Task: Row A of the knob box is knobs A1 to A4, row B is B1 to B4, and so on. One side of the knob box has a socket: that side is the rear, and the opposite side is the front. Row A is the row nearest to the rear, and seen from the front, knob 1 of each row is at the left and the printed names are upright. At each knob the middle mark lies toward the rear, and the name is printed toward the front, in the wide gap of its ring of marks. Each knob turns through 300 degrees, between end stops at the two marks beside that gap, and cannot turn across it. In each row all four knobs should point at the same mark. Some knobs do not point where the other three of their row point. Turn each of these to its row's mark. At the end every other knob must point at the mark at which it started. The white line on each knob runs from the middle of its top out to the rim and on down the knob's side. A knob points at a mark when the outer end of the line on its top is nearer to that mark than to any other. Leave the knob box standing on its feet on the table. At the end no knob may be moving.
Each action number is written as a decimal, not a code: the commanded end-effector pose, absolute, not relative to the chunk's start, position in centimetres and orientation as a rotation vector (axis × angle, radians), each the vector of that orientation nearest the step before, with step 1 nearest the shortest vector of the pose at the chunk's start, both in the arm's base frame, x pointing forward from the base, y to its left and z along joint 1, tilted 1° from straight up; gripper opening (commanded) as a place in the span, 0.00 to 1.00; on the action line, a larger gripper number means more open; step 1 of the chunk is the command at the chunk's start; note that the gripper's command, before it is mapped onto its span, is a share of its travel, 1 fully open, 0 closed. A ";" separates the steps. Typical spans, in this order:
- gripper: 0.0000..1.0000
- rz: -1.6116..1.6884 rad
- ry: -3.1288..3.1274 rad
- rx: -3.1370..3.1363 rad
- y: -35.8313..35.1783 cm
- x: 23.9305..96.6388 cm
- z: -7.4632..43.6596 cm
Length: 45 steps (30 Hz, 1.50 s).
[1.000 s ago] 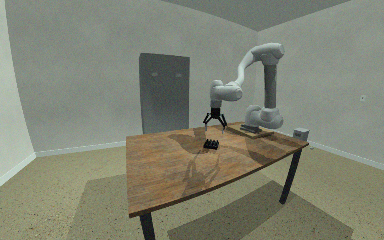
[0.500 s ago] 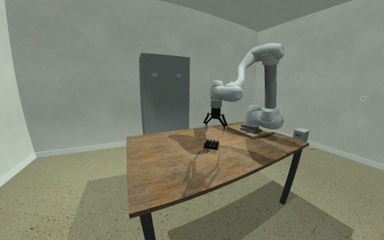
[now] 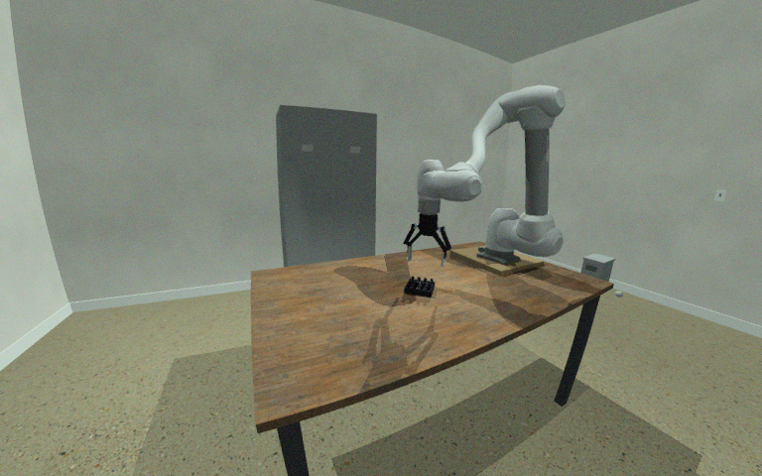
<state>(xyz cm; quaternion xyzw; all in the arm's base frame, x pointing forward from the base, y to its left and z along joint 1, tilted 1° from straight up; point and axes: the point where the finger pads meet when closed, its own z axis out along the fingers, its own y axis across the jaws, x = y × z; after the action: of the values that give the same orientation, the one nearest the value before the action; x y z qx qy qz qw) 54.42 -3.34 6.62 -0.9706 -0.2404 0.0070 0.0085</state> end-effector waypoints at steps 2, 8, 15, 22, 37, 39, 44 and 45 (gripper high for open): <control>1.00 0.022 -0.751 -3.033 -3.3 54.4 6.6; 1.00 0.022 -0.751 -3.033 -3.3 54.4 6.6; 1.00 0.022 -0.751 -3.033 -3.3 54.4 6.6; 1.00 0.022 -0.751 -3.033 -3.3 54.4 6.6; 1.00 0.022 -0.707 -3.044 -3.3 54.5 6.6; 1.00 0.023 -0.650 -3.057 -3.2 54.7 6.7; 1.00 0.025 -0.364 -3.105 -3.0 55.4 6.8; 1.00 0.026 -0.285 -3.114 -2.9 55.6 6.8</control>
<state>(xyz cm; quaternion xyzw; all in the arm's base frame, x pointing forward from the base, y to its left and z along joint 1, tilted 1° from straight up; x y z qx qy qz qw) 55.13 -3.07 6.75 -0.9884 -0.1515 0.0067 0.0104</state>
